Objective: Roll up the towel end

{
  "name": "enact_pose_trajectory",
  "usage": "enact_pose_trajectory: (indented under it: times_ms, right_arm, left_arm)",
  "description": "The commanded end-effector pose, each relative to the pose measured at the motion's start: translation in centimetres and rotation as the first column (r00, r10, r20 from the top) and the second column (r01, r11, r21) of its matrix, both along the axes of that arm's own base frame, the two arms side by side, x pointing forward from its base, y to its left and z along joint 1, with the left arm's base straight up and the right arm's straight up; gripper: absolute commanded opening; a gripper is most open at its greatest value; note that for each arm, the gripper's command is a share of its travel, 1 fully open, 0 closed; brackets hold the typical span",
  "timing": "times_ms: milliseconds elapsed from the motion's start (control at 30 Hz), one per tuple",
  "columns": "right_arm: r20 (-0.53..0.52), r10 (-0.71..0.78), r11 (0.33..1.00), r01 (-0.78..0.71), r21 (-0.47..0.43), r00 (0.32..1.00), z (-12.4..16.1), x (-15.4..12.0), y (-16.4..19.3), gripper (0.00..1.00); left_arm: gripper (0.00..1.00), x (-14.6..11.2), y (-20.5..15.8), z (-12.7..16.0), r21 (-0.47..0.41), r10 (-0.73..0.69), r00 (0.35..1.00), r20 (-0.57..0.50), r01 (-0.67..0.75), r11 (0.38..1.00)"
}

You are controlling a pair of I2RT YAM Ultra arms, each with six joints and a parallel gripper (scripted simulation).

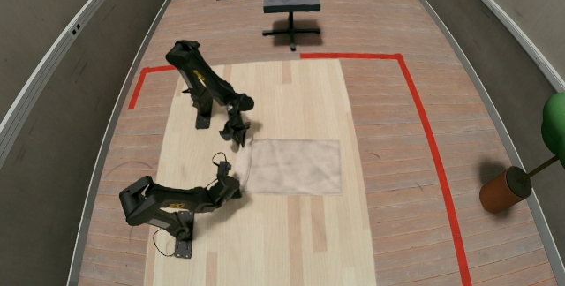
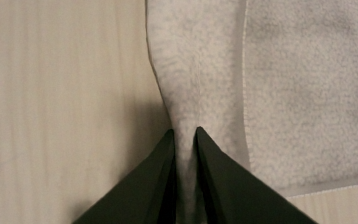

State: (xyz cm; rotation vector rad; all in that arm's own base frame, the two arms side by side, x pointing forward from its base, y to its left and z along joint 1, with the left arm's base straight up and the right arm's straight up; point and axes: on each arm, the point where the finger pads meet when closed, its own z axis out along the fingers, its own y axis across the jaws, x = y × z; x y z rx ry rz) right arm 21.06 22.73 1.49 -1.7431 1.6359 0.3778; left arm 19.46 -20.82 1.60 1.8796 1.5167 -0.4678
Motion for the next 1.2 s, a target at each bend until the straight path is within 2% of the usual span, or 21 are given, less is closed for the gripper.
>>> enact_pose_trajectory:
  times_ms: [0, 900, 1167]
  right_arm:
    - [-0.035, -0.016, 0.999, 0.015, -0.036, 0.999, -1.0, -0.8, -0.5, 0.14]
    - [-0.035, -0.016, 0.999, 0.015, -0.036, 0.999, -1.0, -7.3, -0.2, 0.14]
    - [-0.035, -0.016, 0.999, 0.015, -0.036, 0.999, -1.0, -8.3, -0.1, 0.14]
  left_arm:
    - [0.10, -0.1, 0.7, -0.6, 0.039, 0.032, 0.999, -0.011, -0.031, 0.999]
    - [0.10, -6.6, 1.3, -0.6, 0.039, 0.032, 0.999, -0.011, -0.031, 0.999]
    - [0.10, -7.6, 1.4, -0.6, 0.039, 0.032, 0.999, -0.011, -0.031, 0.999]
